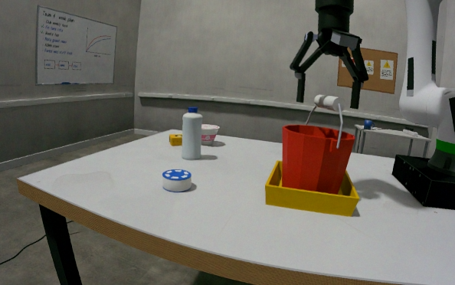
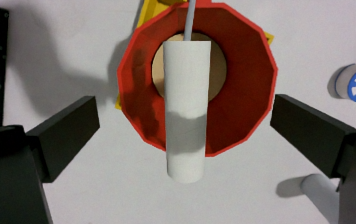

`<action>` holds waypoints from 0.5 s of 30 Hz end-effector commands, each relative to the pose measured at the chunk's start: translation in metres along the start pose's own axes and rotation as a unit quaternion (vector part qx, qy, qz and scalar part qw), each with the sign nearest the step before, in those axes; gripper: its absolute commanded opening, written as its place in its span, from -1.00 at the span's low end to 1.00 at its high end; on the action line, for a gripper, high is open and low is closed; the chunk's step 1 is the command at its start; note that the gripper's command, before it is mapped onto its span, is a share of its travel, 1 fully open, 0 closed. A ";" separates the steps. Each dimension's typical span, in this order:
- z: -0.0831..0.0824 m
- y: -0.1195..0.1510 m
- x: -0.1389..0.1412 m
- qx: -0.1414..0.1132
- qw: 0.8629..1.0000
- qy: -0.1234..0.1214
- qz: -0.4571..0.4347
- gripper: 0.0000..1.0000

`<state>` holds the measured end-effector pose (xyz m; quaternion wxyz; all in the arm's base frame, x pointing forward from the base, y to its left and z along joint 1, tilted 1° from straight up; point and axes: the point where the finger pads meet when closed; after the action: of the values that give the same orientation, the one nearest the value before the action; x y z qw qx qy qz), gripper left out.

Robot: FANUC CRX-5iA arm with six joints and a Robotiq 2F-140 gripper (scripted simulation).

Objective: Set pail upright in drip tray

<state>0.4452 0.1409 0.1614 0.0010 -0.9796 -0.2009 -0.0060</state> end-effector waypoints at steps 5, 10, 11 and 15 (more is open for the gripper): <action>-0.006 0.000 0.000 0.000 1.000 0.001 0.000 1.00; -0.014 0.000 0.000 0.000 1.000 0.001 0.000 1.00; -0.016 0.000 0.000 0.000 1.000 0.001 0.000 1.00; -0.025 0.000 0.000 0.000 1.000 0.001 0.000 1.00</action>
<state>0.4450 0.1408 0.1819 0.0010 -0.9796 -0.2008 -0.0061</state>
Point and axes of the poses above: the point where the finger pads meet when closed, its own z axis out along the fingers, its own x axis across the jaws, y = z × x, and after that the axes turned 2 degrees about -z, right-handed
